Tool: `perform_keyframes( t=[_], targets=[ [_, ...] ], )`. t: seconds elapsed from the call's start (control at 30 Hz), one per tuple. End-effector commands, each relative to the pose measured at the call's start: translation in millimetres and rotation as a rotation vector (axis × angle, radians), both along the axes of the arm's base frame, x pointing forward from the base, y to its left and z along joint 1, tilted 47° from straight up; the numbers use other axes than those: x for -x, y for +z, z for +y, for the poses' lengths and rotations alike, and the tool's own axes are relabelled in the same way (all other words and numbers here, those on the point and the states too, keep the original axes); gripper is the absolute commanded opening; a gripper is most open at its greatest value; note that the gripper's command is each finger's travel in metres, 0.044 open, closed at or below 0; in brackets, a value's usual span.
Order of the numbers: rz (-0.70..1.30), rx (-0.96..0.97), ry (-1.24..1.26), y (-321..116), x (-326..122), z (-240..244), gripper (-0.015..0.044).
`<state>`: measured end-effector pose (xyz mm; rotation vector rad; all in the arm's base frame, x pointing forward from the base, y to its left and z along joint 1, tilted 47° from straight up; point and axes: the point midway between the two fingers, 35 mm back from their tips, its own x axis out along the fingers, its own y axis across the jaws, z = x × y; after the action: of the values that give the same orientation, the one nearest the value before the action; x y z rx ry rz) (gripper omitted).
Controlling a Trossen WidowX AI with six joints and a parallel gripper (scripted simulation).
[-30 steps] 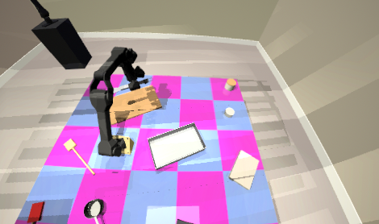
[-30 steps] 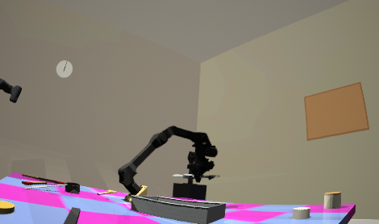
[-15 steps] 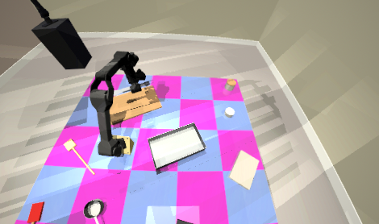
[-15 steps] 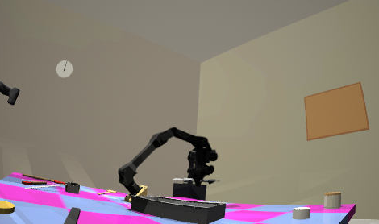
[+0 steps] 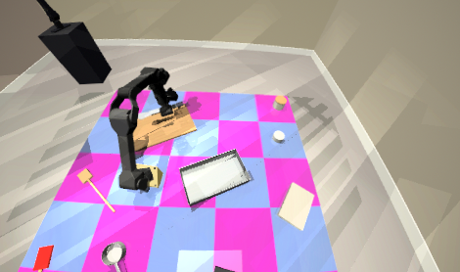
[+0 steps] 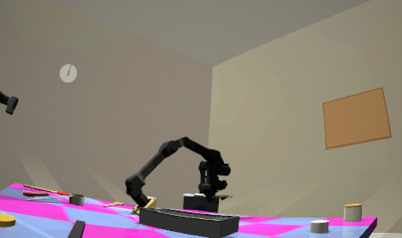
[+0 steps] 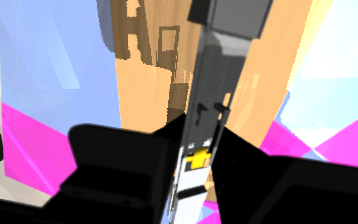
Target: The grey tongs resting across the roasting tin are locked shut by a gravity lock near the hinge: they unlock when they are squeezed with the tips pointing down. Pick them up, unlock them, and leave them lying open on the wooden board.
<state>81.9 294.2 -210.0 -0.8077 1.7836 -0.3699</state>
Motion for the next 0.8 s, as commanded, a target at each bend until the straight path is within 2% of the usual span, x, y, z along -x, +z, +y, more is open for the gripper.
perform_keyframes(
  t=[0.0,0.77],
  targets=[
    [0.007,-0.002,0.001,-4.5,1.6,-4.4,-0.0150],
    [0.010,0.001,0.000,-27.8,9.6,-33.8,-0.0150]
  ],
)
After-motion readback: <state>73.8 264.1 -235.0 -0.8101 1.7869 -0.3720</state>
